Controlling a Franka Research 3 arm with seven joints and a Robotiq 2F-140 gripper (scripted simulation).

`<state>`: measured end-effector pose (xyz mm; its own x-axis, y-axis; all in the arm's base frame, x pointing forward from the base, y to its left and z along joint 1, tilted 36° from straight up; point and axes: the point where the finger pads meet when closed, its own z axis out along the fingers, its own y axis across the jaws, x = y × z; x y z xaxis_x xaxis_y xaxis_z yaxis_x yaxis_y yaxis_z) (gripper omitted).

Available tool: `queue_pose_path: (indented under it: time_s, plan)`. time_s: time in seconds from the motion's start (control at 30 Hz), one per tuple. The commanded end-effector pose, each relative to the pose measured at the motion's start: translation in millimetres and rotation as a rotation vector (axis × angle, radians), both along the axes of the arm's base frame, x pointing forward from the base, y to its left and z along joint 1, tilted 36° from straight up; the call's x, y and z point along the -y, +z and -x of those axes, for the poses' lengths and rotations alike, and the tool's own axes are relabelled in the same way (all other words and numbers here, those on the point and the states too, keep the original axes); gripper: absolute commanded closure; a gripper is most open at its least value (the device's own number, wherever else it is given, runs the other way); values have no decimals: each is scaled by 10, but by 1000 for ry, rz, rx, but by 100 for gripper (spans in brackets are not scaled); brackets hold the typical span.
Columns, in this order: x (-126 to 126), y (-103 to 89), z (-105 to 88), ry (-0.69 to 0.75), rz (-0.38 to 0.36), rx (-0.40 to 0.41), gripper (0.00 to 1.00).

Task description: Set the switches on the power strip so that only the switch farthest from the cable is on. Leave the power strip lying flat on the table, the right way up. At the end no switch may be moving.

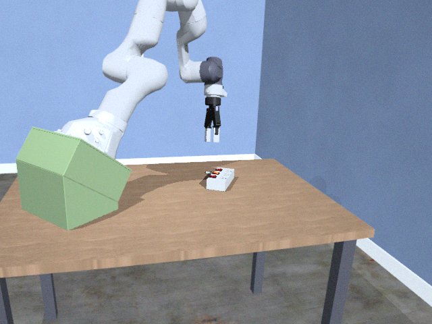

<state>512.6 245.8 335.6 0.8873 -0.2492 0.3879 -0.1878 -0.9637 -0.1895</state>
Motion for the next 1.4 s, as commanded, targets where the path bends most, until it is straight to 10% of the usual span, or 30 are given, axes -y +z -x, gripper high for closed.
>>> queue_pose_path:
  time_s: [0.0,1.37]
  plan:
    - [-18,7,5,22,2,3,0]
    - [-84,-42,122,93,-141,-2,0]
